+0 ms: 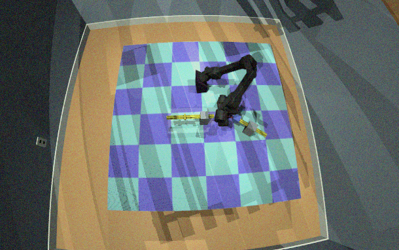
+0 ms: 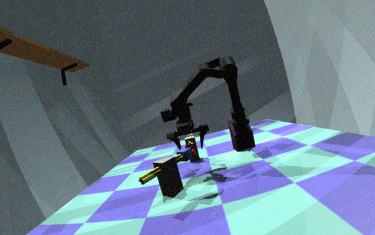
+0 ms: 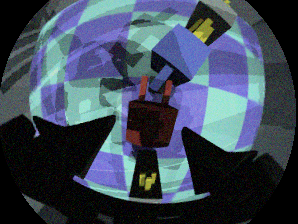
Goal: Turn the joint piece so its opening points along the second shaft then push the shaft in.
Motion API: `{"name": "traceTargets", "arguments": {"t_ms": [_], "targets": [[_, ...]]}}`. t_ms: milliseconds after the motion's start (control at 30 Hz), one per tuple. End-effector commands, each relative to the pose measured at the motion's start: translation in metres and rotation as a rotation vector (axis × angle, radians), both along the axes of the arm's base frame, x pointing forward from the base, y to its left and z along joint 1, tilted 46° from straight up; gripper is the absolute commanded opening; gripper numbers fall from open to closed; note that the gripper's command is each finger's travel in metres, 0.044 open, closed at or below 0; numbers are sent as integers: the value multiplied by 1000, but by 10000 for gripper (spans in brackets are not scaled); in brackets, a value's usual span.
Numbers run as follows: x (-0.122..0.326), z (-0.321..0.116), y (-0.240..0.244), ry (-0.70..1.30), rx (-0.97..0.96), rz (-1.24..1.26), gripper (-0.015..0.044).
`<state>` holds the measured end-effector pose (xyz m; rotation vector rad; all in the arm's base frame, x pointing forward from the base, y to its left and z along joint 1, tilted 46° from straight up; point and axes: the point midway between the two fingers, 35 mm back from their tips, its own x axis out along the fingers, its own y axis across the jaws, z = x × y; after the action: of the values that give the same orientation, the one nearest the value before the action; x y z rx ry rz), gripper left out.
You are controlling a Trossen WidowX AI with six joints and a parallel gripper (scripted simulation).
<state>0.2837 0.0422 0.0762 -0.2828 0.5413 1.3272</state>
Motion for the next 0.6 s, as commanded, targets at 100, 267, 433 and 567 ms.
{"name": "traceTargets", "arguments": {"t_ms": [100,267,433,567], "targets": [[0,1,-1,-15,33,-5,440],[1,3,-2,3,24,-17,440],[4,14,-15,136,16,-111,440],[6,23,-26,246,11,-191,440]]}}
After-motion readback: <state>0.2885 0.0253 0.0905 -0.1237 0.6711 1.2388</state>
